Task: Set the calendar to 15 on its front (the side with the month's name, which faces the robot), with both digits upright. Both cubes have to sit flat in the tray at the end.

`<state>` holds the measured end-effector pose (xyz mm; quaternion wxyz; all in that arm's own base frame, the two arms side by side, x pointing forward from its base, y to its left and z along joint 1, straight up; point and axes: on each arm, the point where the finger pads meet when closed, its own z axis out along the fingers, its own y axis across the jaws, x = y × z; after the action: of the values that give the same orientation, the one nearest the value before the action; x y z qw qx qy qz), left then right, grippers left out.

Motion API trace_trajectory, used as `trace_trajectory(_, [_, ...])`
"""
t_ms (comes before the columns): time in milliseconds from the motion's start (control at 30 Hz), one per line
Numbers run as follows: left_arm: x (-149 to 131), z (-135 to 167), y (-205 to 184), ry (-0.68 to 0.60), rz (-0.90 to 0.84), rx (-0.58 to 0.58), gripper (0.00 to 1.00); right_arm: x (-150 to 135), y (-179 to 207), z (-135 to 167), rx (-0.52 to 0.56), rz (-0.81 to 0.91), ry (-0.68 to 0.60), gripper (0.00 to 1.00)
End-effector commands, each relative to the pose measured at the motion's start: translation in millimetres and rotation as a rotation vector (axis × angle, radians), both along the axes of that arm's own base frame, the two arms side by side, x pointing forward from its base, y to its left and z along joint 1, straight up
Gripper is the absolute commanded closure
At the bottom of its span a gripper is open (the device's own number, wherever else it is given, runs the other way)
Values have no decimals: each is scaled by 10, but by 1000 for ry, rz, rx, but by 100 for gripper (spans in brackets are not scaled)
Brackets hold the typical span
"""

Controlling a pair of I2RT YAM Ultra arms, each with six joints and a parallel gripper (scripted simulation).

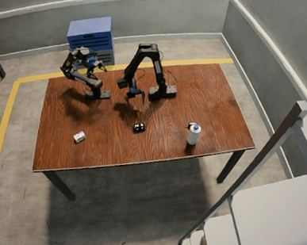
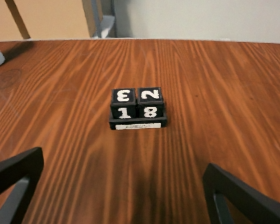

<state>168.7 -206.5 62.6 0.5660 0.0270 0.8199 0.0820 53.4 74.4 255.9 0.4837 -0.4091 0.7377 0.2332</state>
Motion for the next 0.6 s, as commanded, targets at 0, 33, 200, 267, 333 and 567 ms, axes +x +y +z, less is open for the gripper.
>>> trace_trajectory(0, [-12, 111, -52, -59, 35, -26, 0, -11, -52, -114, -20, 4, 9, 0])
trace_trajectory(33, [-14, 108, -54, -59, 34, -24, 0, -11, -52, -114, -20, 4, 9, 0])
trace_trajectory(200, [-14, 97, -73, -57, 30, -28, 0, -11, -52, -114, -20, 4, 9, 0])
trace_trajectory(267, [-14, 97, -73, -57, 31, -28, 0, -11, -52, -114, -20, 4, 9, 0])
trace_trajectory(333, [-14, 97, -73, -57, 31, -28, 0, -11, -52, -114, -20, 4, 9, 0])
trace_trajectory(567, [-14, 97, -73, -57, 31, -28, 0, -11, -52, -114, -20, 4, 9, 0])
